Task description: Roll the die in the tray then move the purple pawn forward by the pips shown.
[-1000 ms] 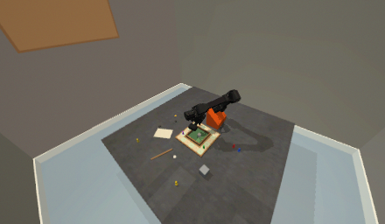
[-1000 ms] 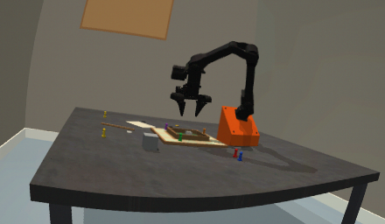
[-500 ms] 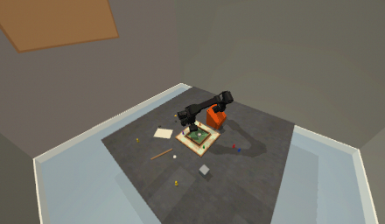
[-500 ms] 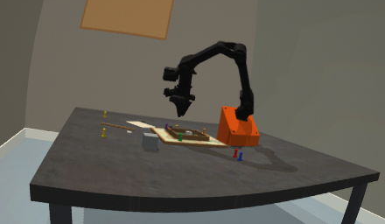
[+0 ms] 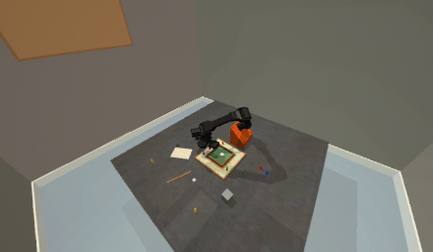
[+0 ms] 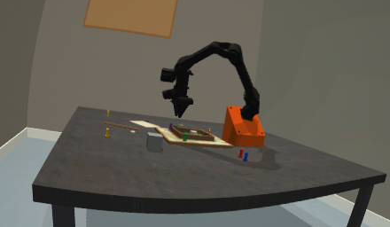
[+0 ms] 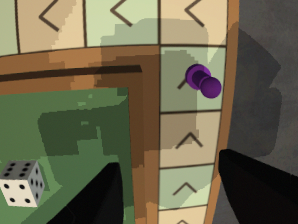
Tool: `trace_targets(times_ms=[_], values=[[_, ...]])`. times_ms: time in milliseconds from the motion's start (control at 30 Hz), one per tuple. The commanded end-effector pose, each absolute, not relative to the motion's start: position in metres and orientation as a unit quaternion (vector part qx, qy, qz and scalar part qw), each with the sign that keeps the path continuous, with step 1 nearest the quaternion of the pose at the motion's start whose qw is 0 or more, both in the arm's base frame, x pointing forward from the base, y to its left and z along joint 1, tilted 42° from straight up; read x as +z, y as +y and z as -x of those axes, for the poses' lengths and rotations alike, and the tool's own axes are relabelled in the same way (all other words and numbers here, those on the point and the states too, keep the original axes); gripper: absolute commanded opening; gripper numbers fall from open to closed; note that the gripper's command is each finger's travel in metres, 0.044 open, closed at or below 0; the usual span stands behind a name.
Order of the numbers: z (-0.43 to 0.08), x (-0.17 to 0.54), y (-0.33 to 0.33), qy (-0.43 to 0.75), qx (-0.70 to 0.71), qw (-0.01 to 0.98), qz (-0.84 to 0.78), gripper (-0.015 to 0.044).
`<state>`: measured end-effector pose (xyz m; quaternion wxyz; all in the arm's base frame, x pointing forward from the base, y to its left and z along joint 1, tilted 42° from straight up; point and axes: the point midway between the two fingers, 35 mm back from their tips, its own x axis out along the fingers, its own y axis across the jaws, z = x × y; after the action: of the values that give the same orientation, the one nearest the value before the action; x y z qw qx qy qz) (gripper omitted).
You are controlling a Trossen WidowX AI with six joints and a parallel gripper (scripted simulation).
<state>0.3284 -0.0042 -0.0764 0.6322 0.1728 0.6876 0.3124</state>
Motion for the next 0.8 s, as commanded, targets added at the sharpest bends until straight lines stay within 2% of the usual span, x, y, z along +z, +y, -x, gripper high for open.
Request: trace_targets(times_ms=[0,767], values=[[-0.347,-0.1,-0.02,0.578,0.467,0.669,-0.027,0.02],[-0.347,-0.113,-0.009,0.577,0.467,0.669,-0.028,0.02]])
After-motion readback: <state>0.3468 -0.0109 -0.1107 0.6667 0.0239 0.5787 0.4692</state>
